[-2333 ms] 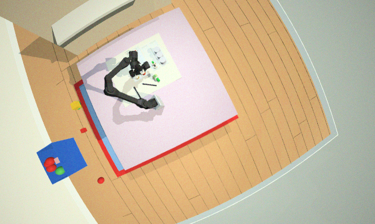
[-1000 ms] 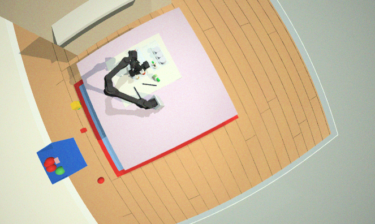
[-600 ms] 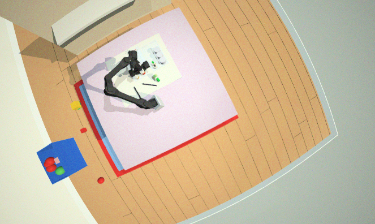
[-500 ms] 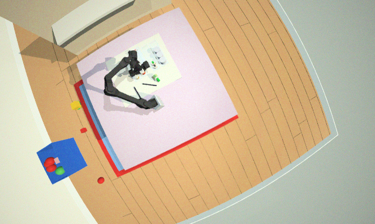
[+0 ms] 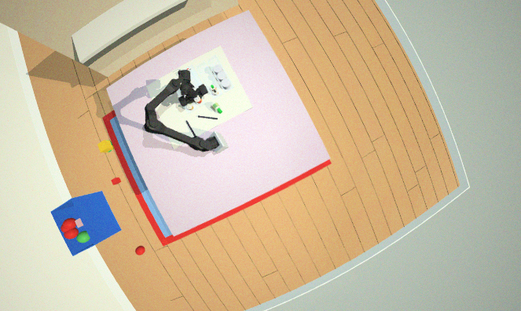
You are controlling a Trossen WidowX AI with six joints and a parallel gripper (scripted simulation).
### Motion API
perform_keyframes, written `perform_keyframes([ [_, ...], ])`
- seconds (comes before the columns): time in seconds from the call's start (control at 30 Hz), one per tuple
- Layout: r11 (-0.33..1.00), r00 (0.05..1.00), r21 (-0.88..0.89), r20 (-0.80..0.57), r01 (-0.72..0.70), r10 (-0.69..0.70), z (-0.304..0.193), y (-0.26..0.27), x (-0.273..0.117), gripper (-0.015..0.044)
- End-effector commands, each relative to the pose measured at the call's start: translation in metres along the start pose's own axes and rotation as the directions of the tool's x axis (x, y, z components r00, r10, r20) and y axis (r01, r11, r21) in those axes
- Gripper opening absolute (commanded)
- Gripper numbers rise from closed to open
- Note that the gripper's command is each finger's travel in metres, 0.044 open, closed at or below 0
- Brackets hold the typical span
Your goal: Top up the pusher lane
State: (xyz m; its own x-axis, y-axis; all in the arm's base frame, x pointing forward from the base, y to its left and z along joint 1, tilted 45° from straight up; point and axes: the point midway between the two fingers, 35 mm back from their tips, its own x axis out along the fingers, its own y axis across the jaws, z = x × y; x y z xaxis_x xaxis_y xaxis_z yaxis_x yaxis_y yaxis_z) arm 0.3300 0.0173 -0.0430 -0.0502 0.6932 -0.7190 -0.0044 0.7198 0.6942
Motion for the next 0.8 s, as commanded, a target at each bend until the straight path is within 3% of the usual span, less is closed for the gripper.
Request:
perform_keyframes([
  [0.0,1.000,1.000,-0.014,0.021,-0.003,0.004,0.0074,0.0014,-0.0021,0.0000],
  [0.77,1.000,1.000,-0.014,0.021,-0.004,0.004,0.0076,0.0014,0.0051,0.0000],
])
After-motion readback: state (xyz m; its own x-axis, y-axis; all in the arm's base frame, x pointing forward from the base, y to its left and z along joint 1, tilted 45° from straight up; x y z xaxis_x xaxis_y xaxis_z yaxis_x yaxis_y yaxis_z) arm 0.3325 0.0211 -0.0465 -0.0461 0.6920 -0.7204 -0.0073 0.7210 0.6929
